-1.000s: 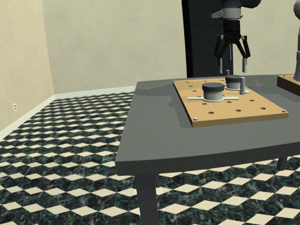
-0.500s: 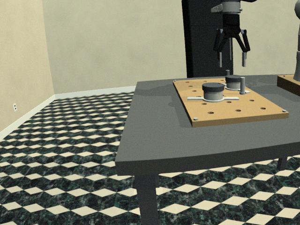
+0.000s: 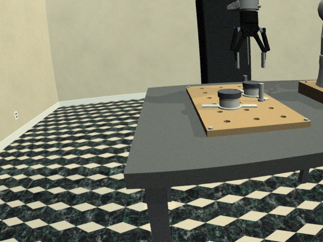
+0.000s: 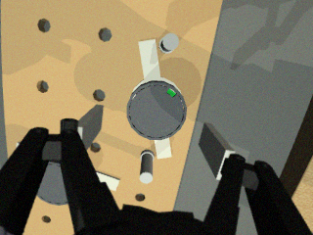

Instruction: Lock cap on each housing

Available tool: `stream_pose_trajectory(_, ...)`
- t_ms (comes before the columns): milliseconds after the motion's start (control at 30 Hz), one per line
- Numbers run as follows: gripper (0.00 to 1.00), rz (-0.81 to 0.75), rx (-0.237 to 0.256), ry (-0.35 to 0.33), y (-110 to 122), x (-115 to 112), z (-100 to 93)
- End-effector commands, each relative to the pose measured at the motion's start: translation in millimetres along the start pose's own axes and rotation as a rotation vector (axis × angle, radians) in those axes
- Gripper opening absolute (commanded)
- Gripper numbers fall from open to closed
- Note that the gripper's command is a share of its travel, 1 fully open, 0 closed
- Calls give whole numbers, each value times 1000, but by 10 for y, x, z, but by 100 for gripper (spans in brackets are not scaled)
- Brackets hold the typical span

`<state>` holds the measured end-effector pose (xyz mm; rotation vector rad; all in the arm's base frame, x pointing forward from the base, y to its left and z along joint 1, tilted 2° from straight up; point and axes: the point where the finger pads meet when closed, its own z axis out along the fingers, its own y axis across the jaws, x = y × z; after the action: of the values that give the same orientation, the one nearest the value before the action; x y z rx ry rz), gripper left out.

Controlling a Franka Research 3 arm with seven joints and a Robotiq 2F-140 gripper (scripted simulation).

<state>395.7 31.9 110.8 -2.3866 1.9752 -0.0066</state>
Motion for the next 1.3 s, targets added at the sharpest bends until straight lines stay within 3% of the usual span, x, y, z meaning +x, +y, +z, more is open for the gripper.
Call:
stream_pose_trajectory(0, 78, -6, -7, -6, 18, -22, -20)
stream_pose_trajectory(300, 78, 7, -7, -6, 18, -22, -25)
stream_pose_trajectory(367, 78, 84, -7, -6, 19, -22, -27)
stream_pose_trajectory(467, 78, 328, -6, -6, 24, -22, -33)
stream_pose_trajectory(700, 78, 550, 12, -14, 49, -14, -32)
stream_pose_trajectory(767, 78, 550, 12, -14, 49, -14, -32)
stream_pose_trajectory(800, 78, 631, 16, -16, 52, -13, -29)
stream_pose_trajectory(1267, 78, 1049, 31, -17, 58, -10, -25)
